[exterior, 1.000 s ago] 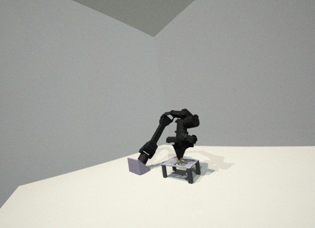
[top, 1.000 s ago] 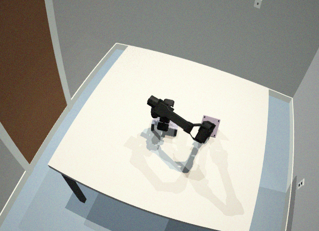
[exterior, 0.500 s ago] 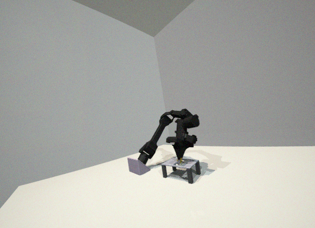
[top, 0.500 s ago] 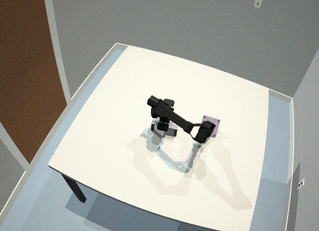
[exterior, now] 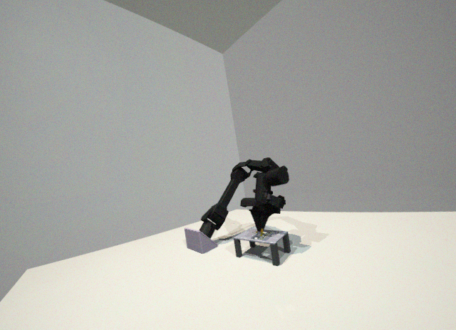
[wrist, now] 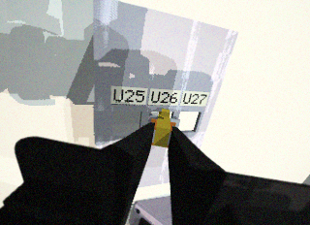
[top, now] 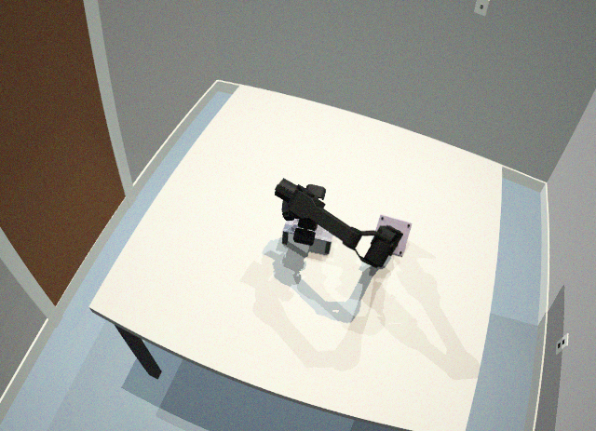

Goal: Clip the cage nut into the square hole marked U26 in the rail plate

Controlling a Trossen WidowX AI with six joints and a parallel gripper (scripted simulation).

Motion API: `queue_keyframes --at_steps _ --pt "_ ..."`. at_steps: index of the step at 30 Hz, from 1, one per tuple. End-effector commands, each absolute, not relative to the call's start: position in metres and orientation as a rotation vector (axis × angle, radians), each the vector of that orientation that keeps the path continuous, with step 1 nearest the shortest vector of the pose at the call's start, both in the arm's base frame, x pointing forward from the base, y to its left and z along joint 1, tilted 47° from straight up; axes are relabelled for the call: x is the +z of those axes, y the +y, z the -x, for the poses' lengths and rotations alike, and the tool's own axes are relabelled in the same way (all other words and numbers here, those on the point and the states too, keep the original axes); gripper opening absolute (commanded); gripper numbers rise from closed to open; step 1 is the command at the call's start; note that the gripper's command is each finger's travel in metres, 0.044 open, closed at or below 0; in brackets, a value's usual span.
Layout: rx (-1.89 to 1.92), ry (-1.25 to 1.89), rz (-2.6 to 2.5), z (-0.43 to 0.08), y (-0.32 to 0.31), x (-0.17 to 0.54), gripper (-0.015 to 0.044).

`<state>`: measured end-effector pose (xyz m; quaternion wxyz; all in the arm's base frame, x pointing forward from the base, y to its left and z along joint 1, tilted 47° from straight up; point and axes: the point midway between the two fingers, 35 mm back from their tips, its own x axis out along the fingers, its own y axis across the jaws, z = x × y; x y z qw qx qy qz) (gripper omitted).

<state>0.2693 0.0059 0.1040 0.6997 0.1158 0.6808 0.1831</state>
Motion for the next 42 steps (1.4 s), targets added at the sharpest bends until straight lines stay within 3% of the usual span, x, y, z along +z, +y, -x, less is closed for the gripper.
queue_keyframes --at_steps 1,42 --pt "0.395 1.517 -0.248 -0.269 0.0056 0.1042 0.0037" --pt "0.367 1.519 -0.222 -0.2686 0.009 0.1062 0.0037"
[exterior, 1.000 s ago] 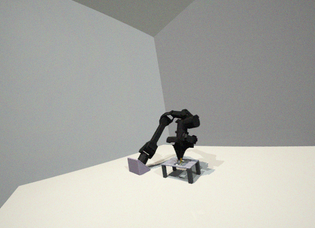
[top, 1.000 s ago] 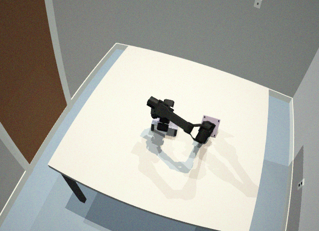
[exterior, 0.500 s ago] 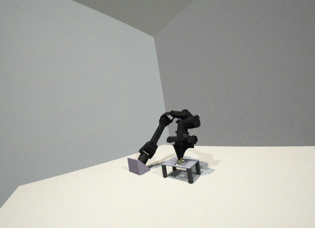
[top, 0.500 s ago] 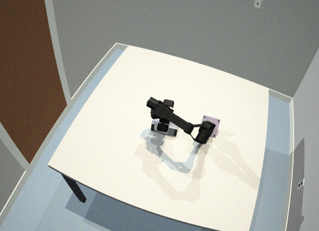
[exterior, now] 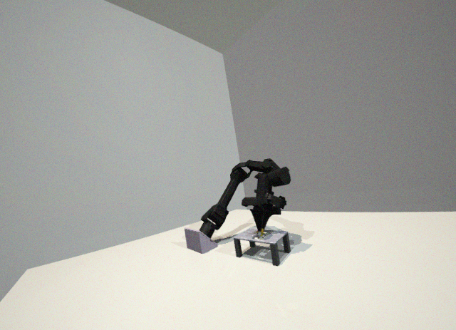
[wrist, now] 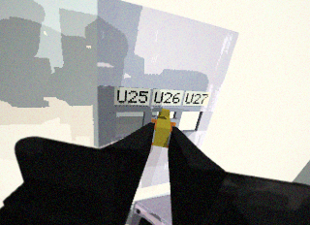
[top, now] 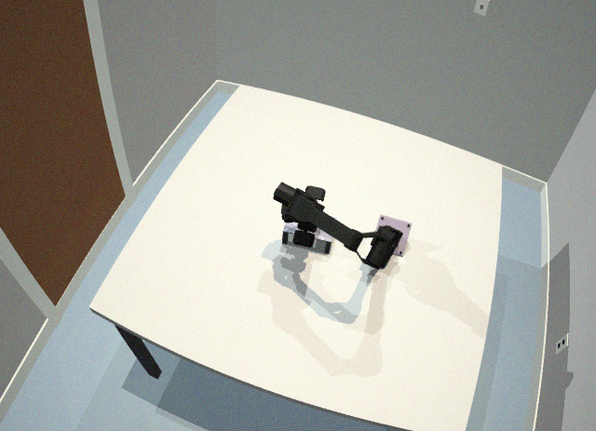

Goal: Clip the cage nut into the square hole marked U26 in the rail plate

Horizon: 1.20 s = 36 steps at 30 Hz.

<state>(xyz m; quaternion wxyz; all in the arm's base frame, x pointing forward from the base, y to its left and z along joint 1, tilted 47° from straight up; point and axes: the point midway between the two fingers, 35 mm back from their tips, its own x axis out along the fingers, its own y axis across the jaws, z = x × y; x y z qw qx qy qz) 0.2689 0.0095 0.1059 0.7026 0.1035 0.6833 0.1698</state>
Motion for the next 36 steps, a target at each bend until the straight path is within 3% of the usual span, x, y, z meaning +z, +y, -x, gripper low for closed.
queue_keyframes --at_steps 1,36 --pt "0.365 1.519 -0.221 -0.2686 0.0091 0.1063 0.0037" --pt "0.339 1.521 -0.196 -0.2684 0.0125 0.1083 0.0037"
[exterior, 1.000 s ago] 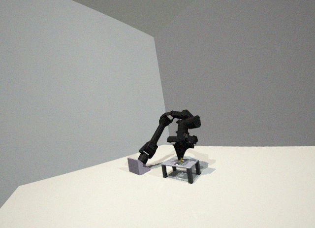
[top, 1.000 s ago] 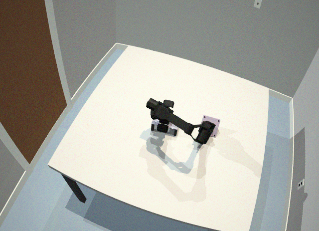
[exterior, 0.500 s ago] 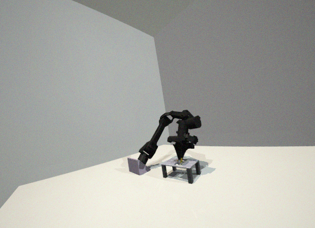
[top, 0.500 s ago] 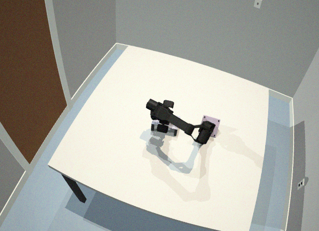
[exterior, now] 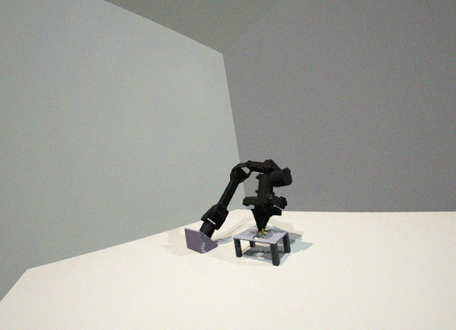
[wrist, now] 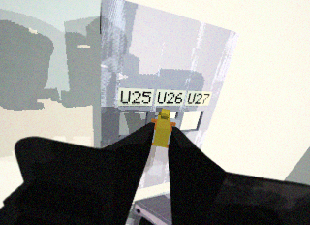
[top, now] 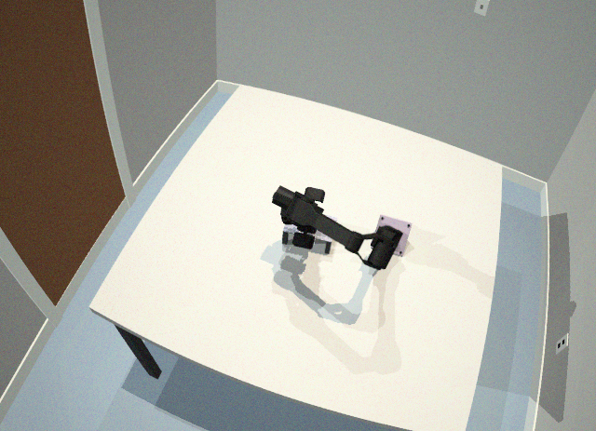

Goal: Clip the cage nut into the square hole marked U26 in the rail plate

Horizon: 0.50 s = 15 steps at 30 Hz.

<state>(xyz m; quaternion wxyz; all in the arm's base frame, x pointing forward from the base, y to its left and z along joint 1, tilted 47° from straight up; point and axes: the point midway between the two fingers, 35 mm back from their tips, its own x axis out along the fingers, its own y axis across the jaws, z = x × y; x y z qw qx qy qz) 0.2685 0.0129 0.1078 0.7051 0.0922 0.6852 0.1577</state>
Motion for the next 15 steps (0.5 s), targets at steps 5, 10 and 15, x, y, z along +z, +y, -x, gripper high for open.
queue_keyframes --at_steps 5,10,15 --pt "0.339 1.521 -0.196 -0.2684 0.0127 0.1084 0.0037" --pt "0.344 1.521 -0.201 -0.2684 0.0126 0.1083 0.0037" --pt "0.36 1.52 -0.216 -0.2685 0.0122 0.1079 0.0037"
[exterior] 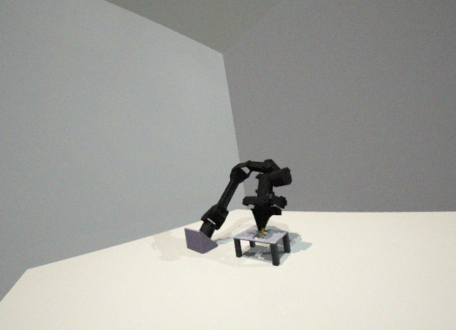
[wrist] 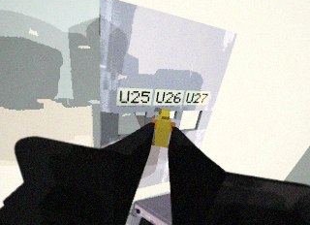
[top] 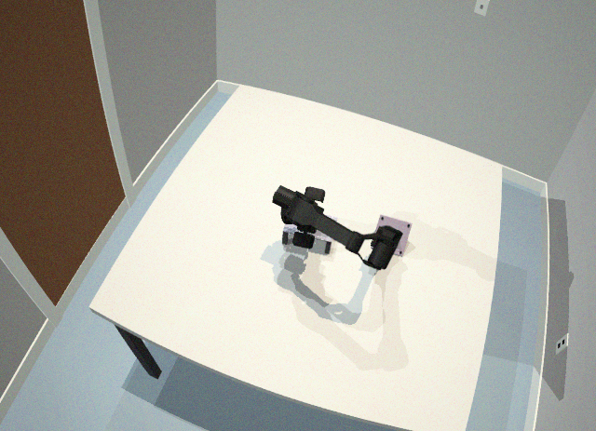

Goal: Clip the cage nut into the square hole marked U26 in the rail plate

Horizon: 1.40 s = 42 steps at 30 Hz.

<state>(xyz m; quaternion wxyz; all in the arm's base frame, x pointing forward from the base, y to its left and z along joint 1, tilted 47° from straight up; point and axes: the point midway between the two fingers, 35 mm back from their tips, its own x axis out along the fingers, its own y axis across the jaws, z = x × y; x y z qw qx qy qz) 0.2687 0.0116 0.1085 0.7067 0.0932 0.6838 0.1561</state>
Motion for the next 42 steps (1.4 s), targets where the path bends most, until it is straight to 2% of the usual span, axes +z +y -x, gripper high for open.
queue_keyframes --at_steps 1,42 --pt "0.363 1.52 -0.218 -0.2685 0.0122 0.1078 0.0037" --pt "0.393 1.517 -0.246 -0.2683 0.0124 0.1065 0.0037"
